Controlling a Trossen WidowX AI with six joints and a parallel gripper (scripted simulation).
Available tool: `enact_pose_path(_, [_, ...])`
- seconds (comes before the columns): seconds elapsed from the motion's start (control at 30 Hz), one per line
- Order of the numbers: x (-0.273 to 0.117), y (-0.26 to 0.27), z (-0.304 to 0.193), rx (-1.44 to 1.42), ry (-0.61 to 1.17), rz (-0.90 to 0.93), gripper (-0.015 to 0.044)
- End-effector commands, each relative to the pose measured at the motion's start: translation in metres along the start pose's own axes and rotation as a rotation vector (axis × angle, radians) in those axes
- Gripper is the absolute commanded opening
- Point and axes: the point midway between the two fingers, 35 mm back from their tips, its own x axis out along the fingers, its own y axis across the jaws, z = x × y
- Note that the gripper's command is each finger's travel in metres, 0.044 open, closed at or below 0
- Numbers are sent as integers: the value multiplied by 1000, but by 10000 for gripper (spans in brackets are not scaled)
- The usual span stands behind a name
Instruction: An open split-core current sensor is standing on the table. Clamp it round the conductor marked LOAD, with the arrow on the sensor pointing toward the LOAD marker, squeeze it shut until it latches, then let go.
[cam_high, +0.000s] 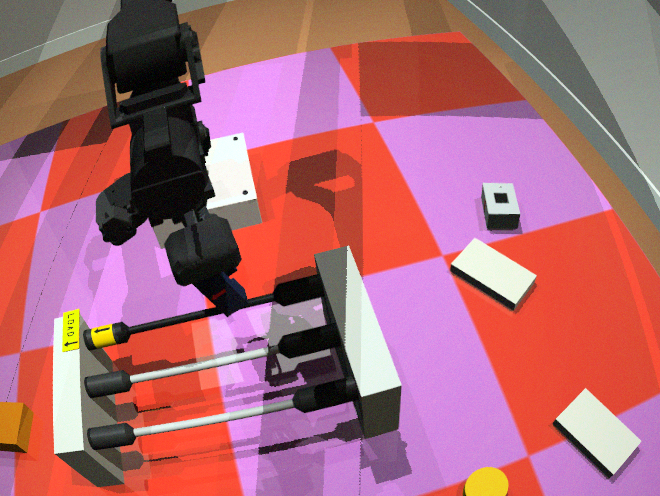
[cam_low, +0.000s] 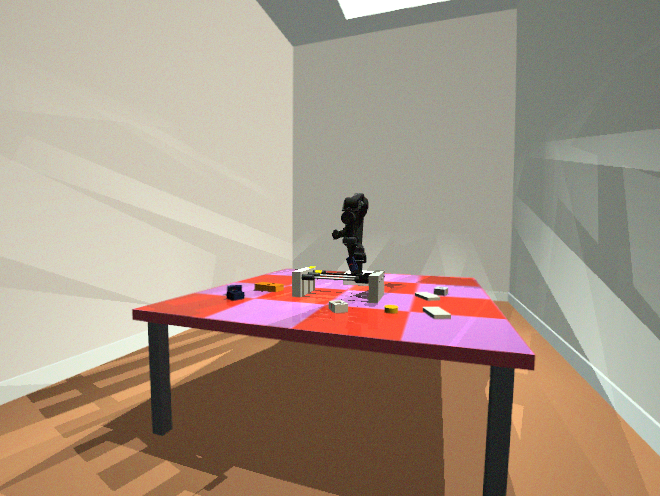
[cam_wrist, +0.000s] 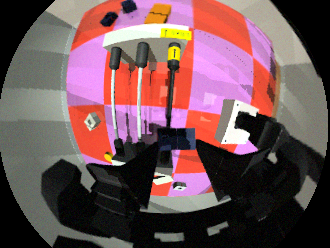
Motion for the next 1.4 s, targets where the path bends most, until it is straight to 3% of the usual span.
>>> enact_pose_path(0.0, [-1, 7, 2, 121, -5, 9, 0])
enact_pose_path(1.37, [49, 9, 1, 140, 0, 9, 0])
